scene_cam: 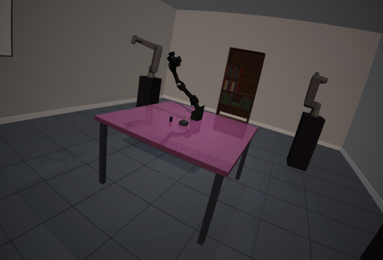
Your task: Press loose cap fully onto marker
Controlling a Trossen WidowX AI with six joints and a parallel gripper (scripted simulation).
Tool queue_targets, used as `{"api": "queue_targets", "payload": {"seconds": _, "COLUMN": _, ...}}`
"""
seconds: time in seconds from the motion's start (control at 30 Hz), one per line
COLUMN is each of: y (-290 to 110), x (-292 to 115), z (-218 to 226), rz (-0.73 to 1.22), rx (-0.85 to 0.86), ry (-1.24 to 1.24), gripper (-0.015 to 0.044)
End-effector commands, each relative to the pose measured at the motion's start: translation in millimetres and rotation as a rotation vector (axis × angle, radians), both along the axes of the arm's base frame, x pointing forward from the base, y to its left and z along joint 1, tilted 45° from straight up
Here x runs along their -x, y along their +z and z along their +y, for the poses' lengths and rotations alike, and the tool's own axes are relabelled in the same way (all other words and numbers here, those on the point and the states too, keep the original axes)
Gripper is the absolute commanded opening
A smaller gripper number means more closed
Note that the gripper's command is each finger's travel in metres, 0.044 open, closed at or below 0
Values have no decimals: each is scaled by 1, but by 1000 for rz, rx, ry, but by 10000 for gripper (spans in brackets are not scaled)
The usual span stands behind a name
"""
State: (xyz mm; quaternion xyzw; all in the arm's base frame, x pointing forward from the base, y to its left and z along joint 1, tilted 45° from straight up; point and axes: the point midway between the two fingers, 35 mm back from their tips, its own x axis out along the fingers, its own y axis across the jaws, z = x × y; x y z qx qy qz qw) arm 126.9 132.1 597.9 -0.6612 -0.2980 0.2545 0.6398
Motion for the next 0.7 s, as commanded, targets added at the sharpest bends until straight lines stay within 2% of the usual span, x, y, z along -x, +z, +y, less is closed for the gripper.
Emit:
{"api": "queue_targets", "payload": {"seconds": 0.0, "y": -1, "x": -1, "z": 0, "rz": 4, "rx": 1, "ry": -3, "gripper": 374}}
{"api": "queue_targets", "payload": {"seconds": 0.17, "y": -28, "x": -42, "z": 14, "rz": 145, "rx": 15, "ry": -110, "gripper": 242}}
{"api": "queue_targets", "payload": {"seconds": 0.43, "y": -109, "x": -139, "z": 17, "rz": 471, "rx": 23, "ry": -419, "gripper": 242}}
{"api": "queue_targets", "payload": {"seconds": 0.67, "y": -153, "x": -178, "z": 3, "rz": 608, "rx": 18, "ry": -581, "gripper": 242}}
